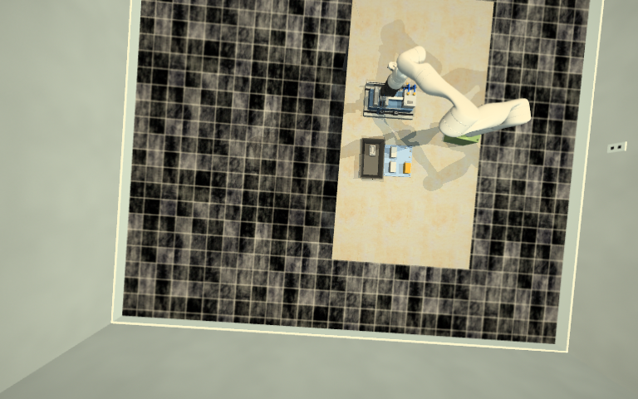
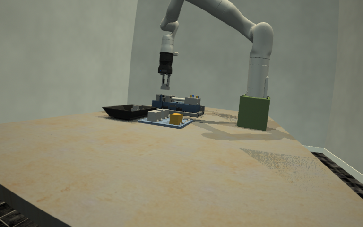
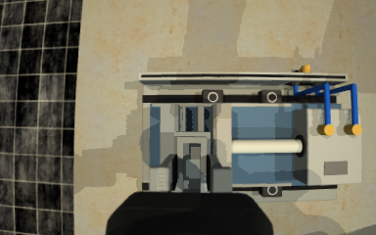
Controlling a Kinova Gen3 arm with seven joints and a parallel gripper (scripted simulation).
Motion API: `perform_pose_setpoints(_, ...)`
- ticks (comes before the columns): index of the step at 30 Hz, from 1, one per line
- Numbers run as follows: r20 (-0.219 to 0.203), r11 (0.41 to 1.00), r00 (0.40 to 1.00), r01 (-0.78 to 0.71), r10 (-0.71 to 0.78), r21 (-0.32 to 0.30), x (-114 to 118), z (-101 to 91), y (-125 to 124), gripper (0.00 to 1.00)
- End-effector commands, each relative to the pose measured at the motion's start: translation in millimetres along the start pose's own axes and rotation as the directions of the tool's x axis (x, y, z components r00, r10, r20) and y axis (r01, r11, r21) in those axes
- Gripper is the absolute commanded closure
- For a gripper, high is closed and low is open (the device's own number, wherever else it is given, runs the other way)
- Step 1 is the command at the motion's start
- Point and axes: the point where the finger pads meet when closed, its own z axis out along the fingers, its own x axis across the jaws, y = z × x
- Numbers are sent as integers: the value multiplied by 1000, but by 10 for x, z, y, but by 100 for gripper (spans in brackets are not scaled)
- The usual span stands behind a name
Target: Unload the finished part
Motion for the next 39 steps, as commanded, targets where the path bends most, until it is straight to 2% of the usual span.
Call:
perform_pose_setpoints(1,2,1000,1000,8,-8,1,-44,-9,90,100)
perform_pose_setpoints(7,2,1000,1000,9,-9,2,-139,-10,343,100)
perform_pose_setpoints(13,2,1000,1000,10,-10,3,-249,-10,706,100)
perform_pose_setpoints(15,2,1000,1000,10,-10,3,-249,-10,706,100)
perform_pose_setpoints(27,3,1000,1000,14,-14,4,-408,-9,1690,100)
perform_pose_setpoints(30,3,1000,1000,15,-15,4,-418,-9,1963,100)
perform_pose_setpoints(32,3,1000,1000,15,-15,4,-418,-9,1963,100)
perform_pose_setpoints(39,3,1000,1000,18,-18,3,-389,-8,2588,100)
